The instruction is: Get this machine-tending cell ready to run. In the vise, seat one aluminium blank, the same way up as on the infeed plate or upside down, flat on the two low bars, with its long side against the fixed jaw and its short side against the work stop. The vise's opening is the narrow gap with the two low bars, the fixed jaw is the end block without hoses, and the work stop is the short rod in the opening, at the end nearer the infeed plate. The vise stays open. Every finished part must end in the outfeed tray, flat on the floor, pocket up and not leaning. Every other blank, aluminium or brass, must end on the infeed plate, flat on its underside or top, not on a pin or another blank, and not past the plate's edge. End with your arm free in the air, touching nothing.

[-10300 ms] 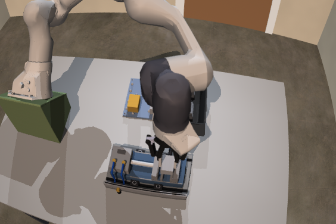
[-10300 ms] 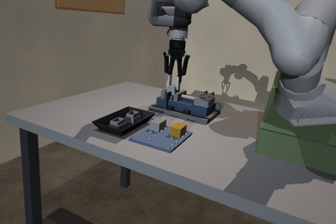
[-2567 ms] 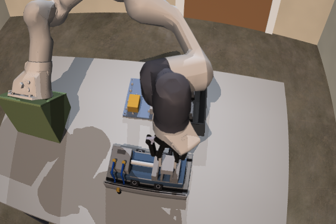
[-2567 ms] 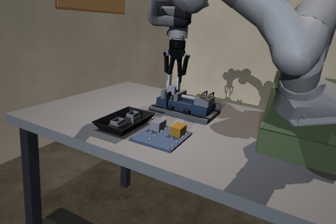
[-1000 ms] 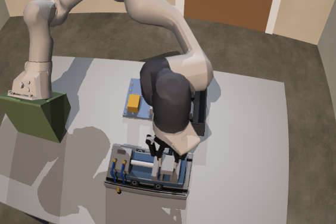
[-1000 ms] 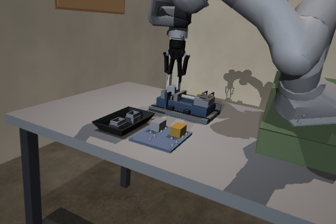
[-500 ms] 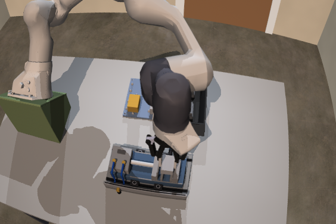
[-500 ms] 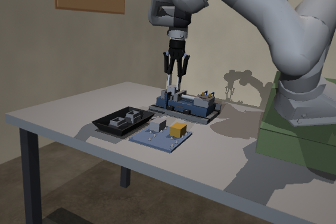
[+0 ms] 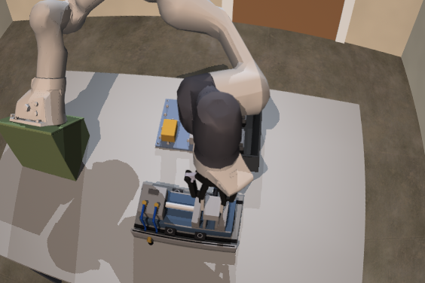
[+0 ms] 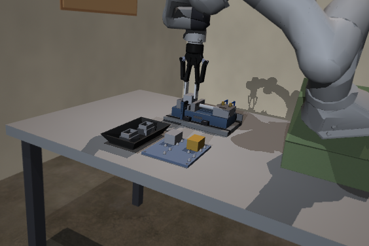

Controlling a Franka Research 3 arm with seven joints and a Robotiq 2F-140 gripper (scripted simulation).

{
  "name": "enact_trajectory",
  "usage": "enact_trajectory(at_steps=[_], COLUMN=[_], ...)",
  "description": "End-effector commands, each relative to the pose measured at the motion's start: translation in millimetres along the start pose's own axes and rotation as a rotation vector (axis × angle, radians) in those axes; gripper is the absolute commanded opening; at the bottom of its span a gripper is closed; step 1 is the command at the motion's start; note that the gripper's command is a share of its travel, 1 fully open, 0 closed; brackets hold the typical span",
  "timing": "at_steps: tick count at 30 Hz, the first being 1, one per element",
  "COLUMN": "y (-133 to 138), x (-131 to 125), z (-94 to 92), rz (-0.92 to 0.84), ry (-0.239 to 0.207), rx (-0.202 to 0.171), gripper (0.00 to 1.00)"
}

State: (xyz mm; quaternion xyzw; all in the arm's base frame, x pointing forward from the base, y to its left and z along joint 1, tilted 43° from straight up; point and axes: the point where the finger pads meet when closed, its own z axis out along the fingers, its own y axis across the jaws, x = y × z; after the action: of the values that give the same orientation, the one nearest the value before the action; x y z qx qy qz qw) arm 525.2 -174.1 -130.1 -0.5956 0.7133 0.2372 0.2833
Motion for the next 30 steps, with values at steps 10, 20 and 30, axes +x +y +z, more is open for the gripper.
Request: enact_trajectory(at_steps=[10, 20, 30], y=[-1.3, -1.3, -1.3], x=[0.8, 0.8, 0.8], z=[-2.0, -2.0, -2.0], rz=[0.003, 0.003, 0.003], ry=[0.004, 0.004, 0.004], rx=[0.005, 0.005, 0.005], gripper=[0.0, 0.0, 0.4])
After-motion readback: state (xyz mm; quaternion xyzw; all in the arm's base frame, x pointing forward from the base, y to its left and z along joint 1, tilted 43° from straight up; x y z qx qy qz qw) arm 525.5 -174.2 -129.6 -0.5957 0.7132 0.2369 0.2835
